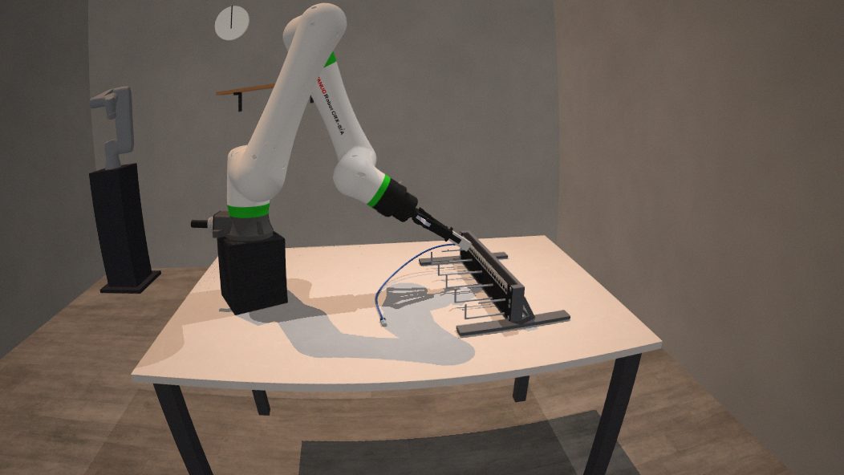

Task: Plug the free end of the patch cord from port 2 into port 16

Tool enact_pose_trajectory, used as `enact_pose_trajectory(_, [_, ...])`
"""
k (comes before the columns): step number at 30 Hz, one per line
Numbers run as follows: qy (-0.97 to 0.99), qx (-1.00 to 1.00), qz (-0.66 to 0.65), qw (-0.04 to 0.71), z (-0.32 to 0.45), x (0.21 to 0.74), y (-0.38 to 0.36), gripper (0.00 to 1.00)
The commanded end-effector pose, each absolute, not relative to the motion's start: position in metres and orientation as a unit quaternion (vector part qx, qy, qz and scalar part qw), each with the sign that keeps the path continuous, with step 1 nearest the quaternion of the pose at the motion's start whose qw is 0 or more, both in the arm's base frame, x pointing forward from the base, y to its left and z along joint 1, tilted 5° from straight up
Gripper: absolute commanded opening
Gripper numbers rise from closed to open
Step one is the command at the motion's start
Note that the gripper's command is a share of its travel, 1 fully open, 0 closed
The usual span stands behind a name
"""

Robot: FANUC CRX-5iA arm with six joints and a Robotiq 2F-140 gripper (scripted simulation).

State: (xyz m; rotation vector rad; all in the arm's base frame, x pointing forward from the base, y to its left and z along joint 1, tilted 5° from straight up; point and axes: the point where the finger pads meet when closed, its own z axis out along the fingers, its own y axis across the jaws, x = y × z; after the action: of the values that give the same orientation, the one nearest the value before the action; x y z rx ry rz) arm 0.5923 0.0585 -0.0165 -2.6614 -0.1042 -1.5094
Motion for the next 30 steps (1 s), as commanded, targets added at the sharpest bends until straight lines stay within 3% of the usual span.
enact_pose_trajectory(1, [-0.034, -0.869, -0.493, 0.04, -0.01, 0.582, 0.057, 0.0])
enact_pose_trajectory(18, [-0.034, -0.869, -0.493, 0.04, 0.043, 0.493, 0.046, 0.0])
enact_pose_trajectory(30, [-0.034, -0.869, -0.493, 0.04, 0.053, 0.476, 0.044, 0.0])
